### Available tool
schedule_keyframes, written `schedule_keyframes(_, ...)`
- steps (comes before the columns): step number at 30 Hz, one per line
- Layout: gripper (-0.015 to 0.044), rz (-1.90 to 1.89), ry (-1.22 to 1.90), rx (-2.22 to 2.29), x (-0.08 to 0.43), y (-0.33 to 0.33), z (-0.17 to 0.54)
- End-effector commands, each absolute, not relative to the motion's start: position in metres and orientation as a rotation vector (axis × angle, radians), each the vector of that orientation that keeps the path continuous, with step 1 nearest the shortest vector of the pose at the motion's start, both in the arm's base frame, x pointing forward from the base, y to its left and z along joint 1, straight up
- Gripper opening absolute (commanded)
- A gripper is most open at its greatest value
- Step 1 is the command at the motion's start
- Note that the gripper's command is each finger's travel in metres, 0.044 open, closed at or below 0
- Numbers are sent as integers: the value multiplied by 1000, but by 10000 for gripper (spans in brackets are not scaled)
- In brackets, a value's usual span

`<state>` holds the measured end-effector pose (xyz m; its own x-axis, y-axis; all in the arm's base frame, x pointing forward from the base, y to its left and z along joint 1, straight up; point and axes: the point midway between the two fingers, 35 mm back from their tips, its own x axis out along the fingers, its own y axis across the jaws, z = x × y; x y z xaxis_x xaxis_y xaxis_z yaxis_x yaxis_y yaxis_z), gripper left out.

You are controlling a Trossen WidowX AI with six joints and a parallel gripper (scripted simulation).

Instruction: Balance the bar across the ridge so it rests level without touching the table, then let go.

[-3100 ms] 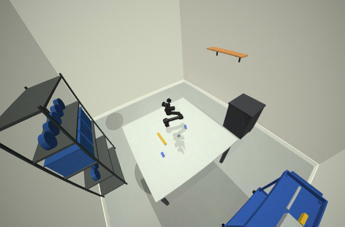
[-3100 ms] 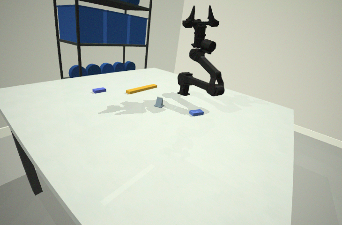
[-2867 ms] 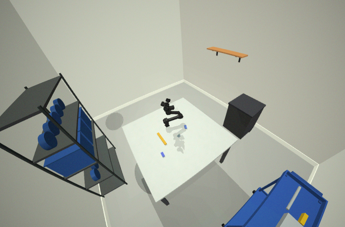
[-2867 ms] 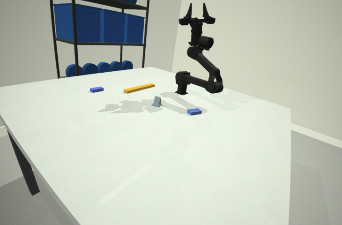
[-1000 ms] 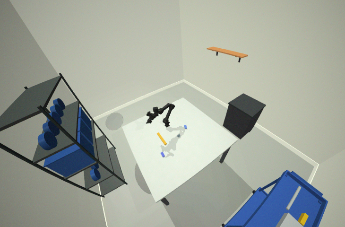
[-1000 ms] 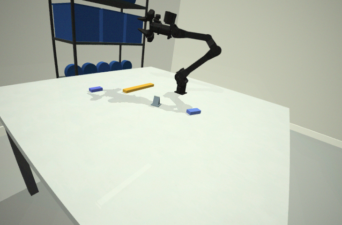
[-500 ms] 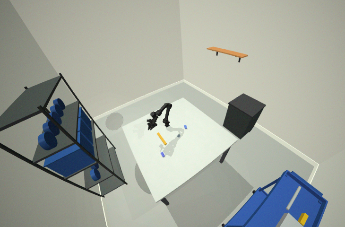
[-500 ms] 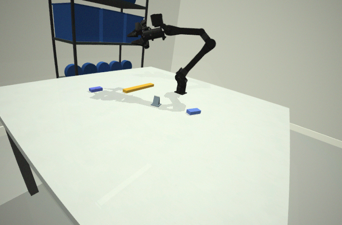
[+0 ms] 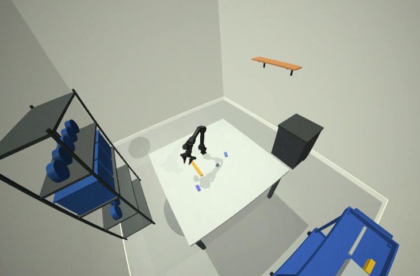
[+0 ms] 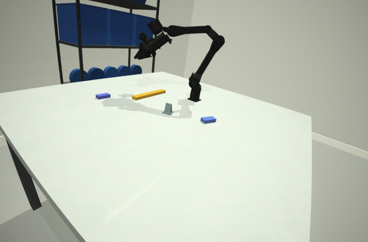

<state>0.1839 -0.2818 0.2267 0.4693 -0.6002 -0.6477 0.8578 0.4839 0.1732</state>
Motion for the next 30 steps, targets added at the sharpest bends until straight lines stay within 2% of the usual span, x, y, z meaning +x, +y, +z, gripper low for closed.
schedule_keyframes(1,315,-886,694,470,190,-277,210)
schedule_keyframes(18,315,-422,1278,171,207,-233,145)
schedule_keyframes(30,315,-17,1548,-17,207,-200,119)
